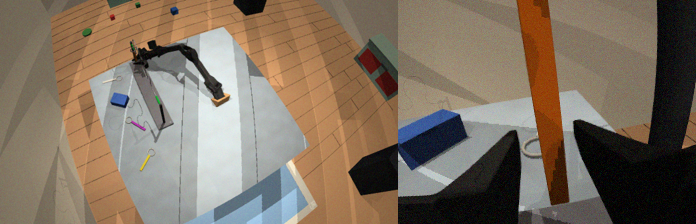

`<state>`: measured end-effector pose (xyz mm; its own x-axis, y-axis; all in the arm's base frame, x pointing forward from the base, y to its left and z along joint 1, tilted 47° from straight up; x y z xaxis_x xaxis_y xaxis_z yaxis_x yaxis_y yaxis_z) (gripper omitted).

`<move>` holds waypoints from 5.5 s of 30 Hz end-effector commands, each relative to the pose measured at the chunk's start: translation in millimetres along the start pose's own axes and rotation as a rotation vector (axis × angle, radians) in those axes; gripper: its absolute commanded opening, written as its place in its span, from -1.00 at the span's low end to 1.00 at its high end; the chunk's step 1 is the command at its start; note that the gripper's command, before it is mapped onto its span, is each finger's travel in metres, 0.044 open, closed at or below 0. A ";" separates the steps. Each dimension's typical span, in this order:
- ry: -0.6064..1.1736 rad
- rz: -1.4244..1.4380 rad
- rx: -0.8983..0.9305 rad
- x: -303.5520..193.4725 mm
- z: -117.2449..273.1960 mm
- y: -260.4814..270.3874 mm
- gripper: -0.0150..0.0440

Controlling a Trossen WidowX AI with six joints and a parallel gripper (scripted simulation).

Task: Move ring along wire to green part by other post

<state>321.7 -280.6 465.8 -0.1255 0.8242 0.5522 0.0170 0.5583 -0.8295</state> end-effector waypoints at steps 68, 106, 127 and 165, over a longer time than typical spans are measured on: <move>0.277 -0.002 0.047 47.0 32.2 10.4 -1.00; 0.493 -0.338 0.174 90.0 52.8 65.2 -1.00; 0.442 -0.818 0.293 122.3 52.6 105.7 -1.00; 0.294 -1.705 0.496 214.2 51.6 120.8 -1.00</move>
<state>247.8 -46.1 472.7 0.4755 -0.5190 0.7103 -0.1946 0.7254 0.6603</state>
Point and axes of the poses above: the point midway between the two fingers, 35 mm back from their tips, its own z axis back along the fingers, its own y axis across the jaws, x = y × z, the point moved 9 cm from there along z, back along the fingers, and after that the axes turned 8 degrees about z, right-handed, at the moved point
